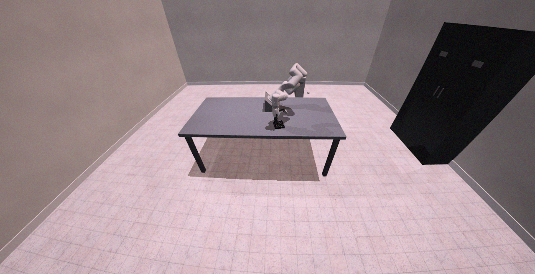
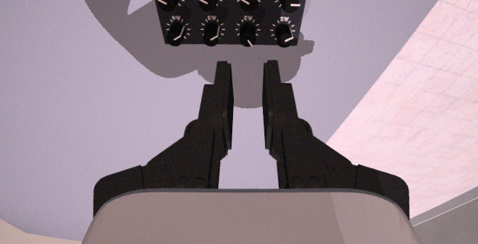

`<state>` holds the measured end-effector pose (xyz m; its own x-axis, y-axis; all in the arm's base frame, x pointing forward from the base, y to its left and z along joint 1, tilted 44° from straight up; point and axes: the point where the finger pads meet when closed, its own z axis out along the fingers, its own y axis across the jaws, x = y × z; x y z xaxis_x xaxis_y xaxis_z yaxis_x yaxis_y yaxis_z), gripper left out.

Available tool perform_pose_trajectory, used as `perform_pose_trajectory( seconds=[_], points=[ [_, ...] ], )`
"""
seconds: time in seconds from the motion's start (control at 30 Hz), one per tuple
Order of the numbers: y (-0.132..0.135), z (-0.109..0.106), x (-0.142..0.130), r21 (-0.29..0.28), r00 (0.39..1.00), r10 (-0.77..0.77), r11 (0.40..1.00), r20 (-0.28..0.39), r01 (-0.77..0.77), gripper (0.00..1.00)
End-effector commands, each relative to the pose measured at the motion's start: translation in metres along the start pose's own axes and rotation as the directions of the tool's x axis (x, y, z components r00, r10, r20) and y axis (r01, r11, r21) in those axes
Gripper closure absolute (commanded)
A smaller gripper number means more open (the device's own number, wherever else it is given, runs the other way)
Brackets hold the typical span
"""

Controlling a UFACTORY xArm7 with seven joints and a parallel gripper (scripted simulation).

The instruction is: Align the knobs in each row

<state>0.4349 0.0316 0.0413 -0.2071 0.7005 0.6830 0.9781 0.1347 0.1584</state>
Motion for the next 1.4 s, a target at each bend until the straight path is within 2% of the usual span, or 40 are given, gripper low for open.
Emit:
perform_pose_trajectory(
  seconds=[0.0, 1.37],
  points=[
    [0.001, 0.001, -0.001, -0.004, 1.000, 0.000, 1.000, 0.003, 0.000, 0.81],
    [0.001, 0.038, -0.002, -0.004, 1.000, 0.001, 1.000, 0.003, -0.001, 0.81]
  ],
)
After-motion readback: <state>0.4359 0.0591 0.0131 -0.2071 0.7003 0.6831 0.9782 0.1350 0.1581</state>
